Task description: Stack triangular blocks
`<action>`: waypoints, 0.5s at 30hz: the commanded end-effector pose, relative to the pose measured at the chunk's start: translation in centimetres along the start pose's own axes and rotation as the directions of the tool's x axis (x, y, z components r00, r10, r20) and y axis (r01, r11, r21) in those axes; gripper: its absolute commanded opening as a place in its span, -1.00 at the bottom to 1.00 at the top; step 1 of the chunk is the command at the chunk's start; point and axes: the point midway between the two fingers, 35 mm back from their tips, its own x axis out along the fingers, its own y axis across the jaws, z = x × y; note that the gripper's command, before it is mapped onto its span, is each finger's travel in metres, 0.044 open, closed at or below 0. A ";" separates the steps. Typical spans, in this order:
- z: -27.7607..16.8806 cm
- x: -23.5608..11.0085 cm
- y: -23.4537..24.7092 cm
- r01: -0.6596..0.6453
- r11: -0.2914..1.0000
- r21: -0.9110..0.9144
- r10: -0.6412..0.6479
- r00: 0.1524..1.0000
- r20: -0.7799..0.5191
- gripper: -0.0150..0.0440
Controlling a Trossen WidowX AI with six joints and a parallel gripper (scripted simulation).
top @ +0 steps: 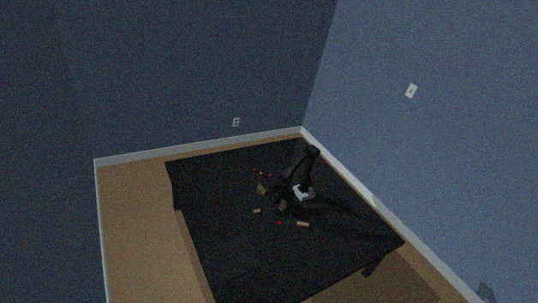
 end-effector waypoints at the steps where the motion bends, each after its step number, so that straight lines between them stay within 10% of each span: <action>1: 0.7 -0.4 0.0 0.006 1.000 0.005 -0.005 0.994 -0.111 -0.49; 15: 3.2 -0.9 0.0 0.004 1.000 0.006 -0.001 0.892 -0.452 -0.49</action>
